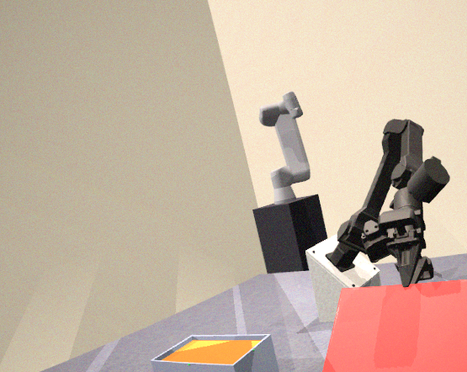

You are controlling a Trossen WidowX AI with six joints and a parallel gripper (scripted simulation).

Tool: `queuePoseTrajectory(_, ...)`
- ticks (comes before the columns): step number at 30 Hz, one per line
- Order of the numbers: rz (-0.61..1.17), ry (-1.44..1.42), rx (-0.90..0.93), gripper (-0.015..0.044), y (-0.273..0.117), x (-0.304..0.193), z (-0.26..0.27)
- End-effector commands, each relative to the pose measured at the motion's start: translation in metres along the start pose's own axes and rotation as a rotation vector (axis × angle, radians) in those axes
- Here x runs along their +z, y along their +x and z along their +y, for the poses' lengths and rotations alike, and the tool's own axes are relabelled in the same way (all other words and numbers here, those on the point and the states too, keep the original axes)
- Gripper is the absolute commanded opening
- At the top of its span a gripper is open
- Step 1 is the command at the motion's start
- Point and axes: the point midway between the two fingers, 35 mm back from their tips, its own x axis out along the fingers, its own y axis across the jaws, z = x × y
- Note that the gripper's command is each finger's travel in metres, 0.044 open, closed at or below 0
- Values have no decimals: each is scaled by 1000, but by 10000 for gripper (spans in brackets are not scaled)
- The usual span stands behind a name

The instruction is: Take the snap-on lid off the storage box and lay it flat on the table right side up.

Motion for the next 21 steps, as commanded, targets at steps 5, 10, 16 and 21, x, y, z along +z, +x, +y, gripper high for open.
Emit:
queuePoseTrajectory(5,-6,7,7,0,5,2,-5)
queuePoseTrajectory(10,-6,7,7,0,7,2,-8)
queuePoseTrajectory(16,-5,7,7,0,10,2,-11)
queuePoseTrajectory(21,-5,8,7,0,13,2,-14)
